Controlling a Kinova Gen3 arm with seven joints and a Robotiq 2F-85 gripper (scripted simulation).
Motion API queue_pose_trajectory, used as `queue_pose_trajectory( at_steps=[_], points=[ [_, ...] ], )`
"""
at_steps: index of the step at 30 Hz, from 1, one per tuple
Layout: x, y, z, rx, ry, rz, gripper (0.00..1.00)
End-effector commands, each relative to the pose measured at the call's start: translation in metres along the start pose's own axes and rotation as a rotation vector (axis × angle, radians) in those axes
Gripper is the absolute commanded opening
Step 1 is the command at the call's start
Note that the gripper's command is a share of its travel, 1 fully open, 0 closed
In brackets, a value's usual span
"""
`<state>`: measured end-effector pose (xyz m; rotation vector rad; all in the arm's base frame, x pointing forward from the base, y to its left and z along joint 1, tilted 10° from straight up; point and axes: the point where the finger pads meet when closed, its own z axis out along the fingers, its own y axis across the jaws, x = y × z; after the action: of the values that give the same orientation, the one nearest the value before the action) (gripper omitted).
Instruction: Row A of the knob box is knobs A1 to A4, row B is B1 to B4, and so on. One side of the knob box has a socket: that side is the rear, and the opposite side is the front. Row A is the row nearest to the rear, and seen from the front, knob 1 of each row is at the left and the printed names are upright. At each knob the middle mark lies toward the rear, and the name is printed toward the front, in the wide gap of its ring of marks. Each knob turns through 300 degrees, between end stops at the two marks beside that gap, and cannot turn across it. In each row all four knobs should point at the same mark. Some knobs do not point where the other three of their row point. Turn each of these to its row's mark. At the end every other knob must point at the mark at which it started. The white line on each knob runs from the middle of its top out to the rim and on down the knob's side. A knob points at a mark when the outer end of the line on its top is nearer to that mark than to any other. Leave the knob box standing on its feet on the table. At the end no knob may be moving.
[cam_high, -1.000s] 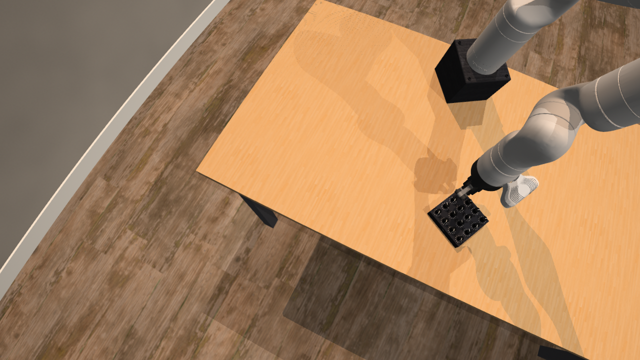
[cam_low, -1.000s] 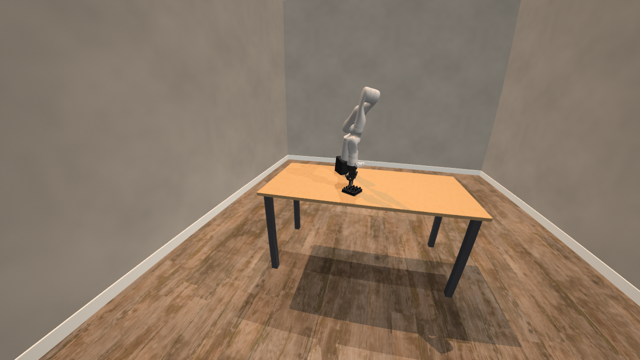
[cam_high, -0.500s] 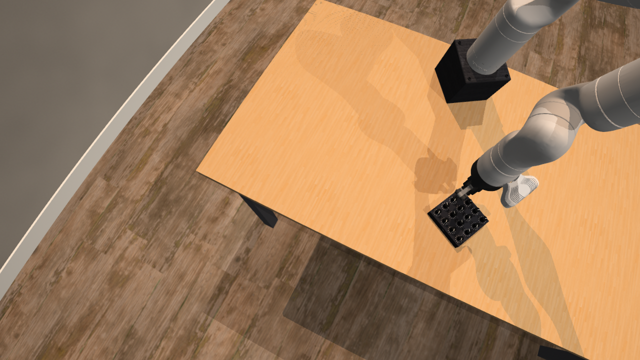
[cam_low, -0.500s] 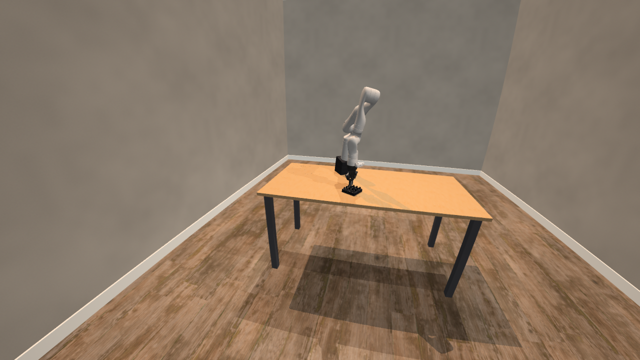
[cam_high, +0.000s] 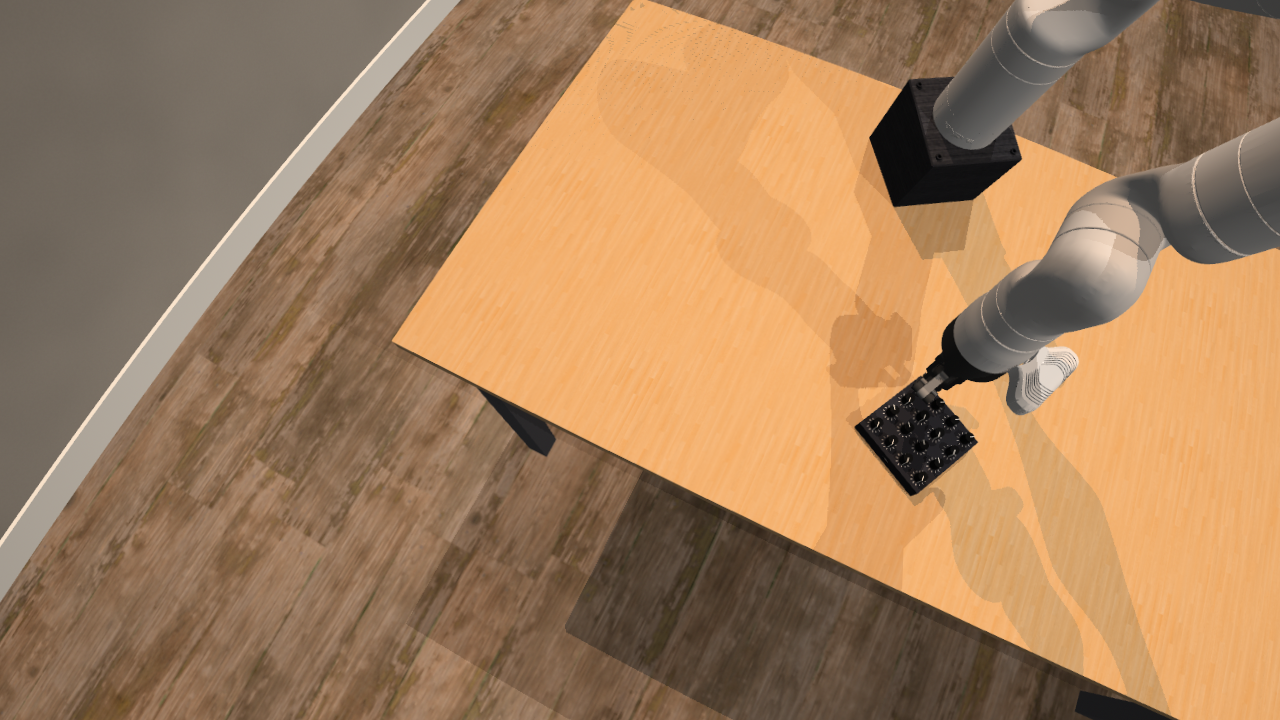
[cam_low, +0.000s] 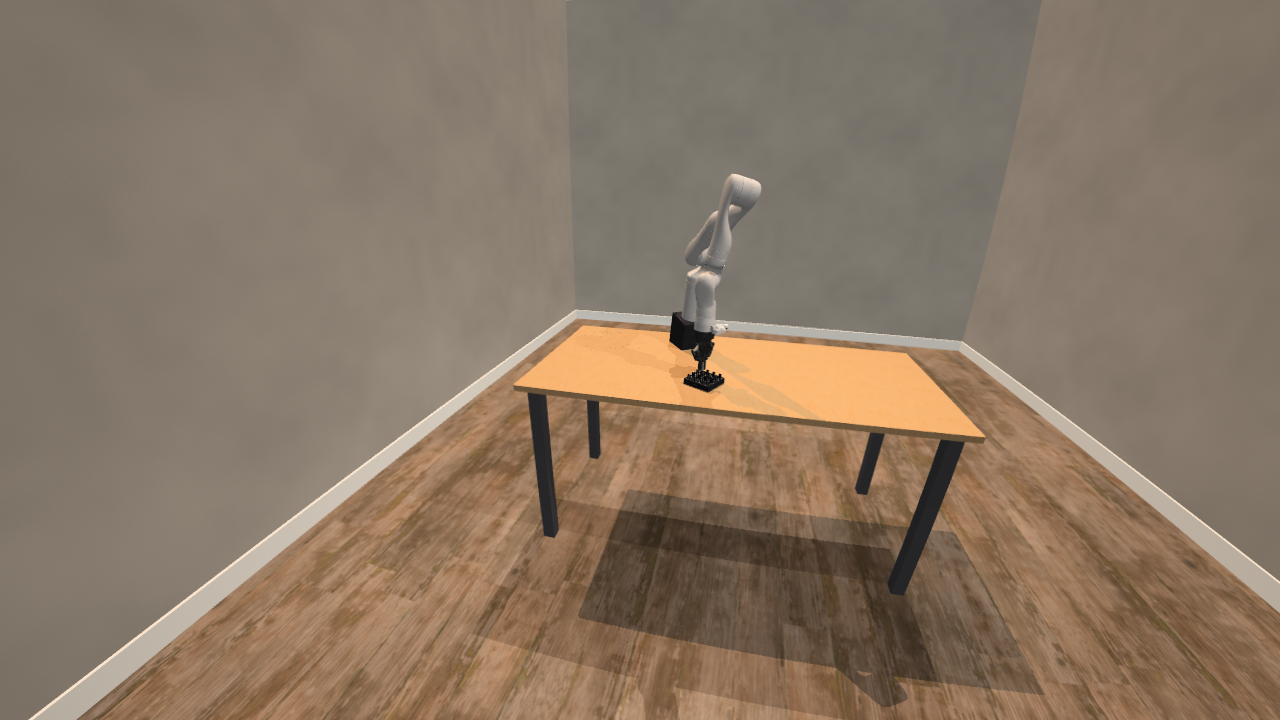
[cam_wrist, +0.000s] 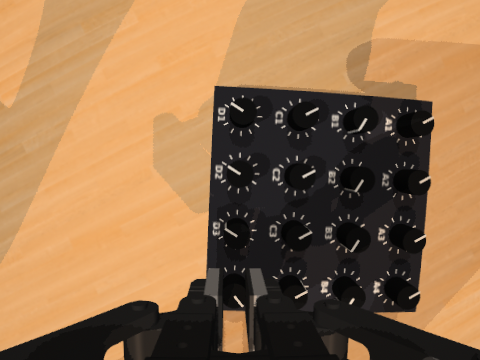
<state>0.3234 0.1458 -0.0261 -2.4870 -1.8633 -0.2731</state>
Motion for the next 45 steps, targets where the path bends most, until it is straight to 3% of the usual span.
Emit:
queue_pose_trajectory(
  at_steps=[1,14,45],
  points=[
    [-0.0002,-0.0002,0.0003,-0.001,-0.001,-0.023,0.08],
    [-0.0002,-0.0002,0.0003,-0.001,-0.001,-0.199,0.08],
    [-0.0002,-0.0002,0.0003,0.000,-0.001,-0.871,0.08]
  ],
)
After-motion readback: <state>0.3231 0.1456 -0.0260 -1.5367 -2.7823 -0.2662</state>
